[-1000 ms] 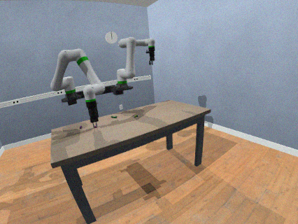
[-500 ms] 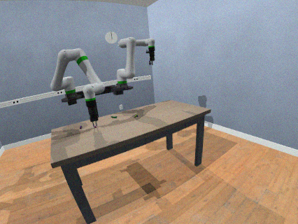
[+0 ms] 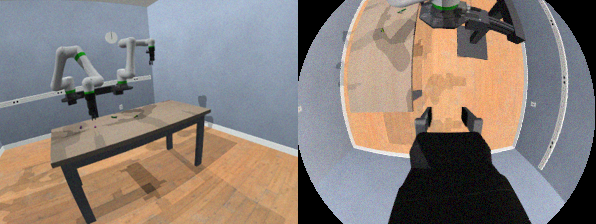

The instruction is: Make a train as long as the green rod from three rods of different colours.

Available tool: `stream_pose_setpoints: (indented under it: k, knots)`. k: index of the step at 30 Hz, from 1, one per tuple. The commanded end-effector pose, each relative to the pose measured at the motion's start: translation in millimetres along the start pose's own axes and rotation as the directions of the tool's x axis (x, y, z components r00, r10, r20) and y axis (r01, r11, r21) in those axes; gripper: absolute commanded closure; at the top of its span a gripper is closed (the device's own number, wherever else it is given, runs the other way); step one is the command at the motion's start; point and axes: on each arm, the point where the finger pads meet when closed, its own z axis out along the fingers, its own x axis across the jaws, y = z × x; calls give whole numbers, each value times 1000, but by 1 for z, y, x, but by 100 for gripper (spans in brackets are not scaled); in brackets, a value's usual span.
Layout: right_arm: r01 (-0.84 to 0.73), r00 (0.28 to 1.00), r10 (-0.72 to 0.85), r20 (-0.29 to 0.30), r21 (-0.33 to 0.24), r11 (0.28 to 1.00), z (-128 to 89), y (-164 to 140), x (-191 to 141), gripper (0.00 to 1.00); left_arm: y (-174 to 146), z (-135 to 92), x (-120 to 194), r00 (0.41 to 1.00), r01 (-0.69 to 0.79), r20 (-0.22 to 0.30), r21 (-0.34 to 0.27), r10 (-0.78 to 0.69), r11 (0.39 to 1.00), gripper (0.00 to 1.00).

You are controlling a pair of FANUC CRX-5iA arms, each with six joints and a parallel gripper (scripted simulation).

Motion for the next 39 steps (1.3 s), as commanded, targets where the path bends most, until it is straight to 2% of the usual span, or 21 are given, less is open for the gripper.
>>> stream_pose_setpoints:
  k: [1, 7, 8, 31, 33, 35, 39]
  knots:
    - [0, 1000, 0, -1, -2, 1000, -14, 1, 0, 46, 0, -1, 0, 1000, 0, 0, -2, 0, 1000, 0]
    - [0, 1000, 0, -1, -2, 1000, -20, 1, 0, 46, 0, -1, 0, 1000, 0, 0, -2, 0, 1000, 0]
    - [0, 1000, 0, -1, -2, 1000, -20, 1, 0, 0, 0, -1, 0, 1000, 0, 0, -2, 0, 1000, 0]
    - [-5, 1000, 5, -1, -2, 1000, -20, 2, 3, 0, 0, -1, 0, 1000, 0, 0, -2, 0, 1000, 0]
    - [-33, 999, 33, -1, -2, 999, -19, 6, 17, 0, 0, -1, 0, 1000, 0, 0, -2, 0, 1000, 0]
    - [-91, 996, 91, -1, -3, 996, -18, 14, 47, 0, 0, -1, 0, 1000, 0, 0, -2, 0, 1000, 0]
    - [-147, 989, 147, -1, -3, 989, -17, 20, 76, 0, 0, -1, 0, 1000, 0, 0, -2, 0, 1000, 0]
